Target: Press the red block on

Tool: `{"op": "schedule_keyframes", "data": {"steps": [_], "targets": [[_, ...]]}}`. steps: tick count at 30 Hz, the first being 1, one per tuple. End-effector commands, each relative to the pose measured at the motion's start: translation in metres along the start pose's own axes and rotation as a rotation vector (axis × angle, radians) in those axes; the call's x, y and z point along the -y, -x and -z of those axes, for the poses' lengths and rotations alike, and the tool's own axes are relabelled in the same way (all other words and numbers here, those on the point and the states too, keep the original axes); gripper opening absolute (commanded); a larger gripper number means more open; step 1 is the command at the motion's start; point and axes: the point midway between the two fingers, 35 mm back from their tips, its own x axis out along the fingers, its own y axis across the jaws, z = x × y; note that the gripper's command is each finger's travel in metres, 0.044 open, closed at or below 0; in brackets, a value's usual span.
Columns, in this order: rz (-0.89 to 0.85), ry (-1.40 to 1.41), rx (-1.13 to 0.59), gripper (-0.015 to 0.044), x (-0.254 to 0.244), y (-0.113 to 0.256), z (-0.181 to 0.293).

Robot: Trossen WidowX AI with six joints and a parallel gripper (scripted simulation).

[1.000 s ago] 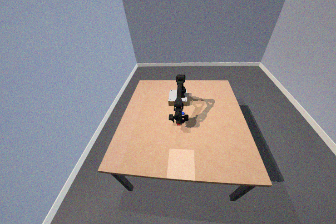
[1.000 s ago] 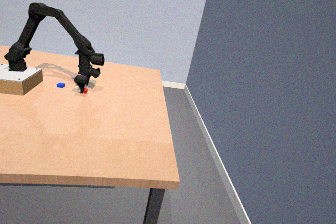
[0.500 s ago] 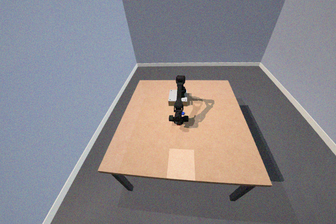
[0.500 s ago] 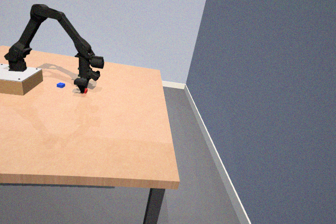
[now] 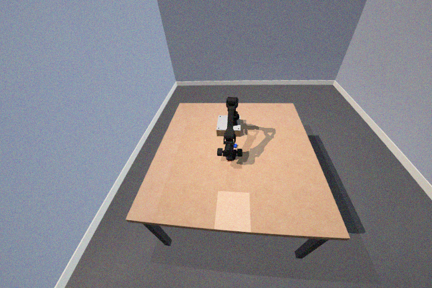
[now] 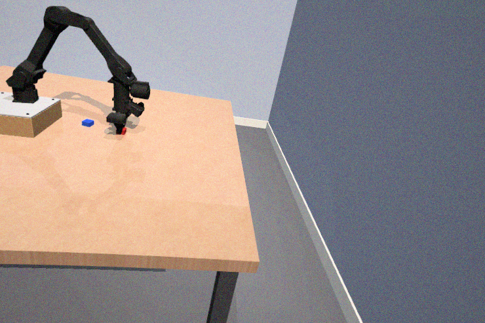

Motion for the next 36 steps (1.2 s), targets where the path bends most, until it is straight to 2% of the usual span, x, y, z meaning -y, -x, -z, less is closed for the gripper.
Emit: {"op": "schedule_keyframes", "data": {"steps": [1,25,36], "targets": [[-0.002,0.004,-0.002,0.0,0.0,0.005,-0.001],[-0.001,0.004,-0.001,0.0,0.005,0.116,-0.001],[-0.002,-0.042,-0.003,0.0,-0.004,0.111,0.021]]}}
